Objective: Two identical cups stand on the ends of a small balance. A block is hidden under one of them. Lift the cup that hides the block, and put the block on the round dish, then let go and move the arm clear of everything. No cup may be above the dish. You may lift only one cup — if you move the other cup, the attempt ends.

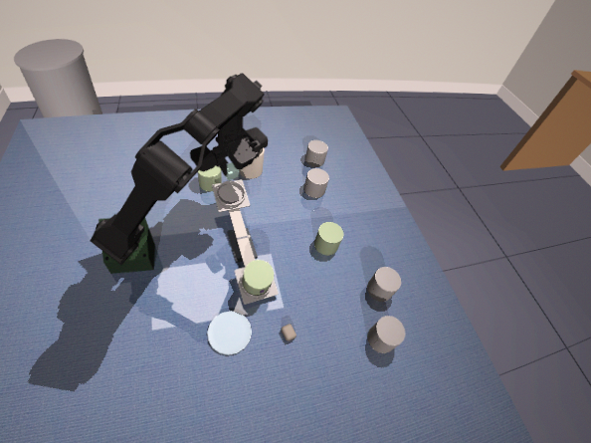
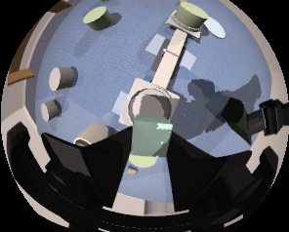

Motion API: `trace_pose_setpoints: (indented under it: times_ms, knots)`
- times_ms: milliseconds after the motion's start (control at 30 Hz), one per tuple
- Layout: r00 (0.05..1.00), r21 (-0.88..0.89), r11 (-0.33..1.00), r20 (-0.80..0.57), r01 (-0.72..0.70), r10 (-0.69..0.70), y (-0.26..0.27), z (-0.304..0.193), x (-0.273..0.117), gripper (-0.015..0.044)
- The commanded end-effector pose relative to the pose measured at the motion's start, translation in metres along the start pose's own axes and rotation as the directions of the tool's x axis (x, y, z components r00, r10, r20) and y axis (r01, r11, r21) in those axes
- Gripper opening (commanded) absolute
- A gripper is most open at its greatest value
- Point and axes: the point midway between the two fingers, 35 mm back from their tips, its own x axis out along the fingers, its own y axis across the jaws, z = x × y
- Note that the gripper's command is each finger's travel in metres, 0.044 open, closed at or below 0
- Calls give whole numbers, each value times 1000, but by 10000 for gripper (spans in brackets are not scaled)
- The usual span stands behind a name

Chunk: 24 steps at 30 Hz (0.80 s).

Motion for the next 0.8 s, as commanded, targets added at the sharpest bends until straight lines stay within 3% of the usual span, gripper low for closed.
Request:
trace_pose_setpoints:
  times_ms: [0,767]
  knots:
    - [1000,11,1000,-6,1,-1,-1,1,-12,0]
    - [993,-6,997,-88,-75,74,-4,105,0,0]
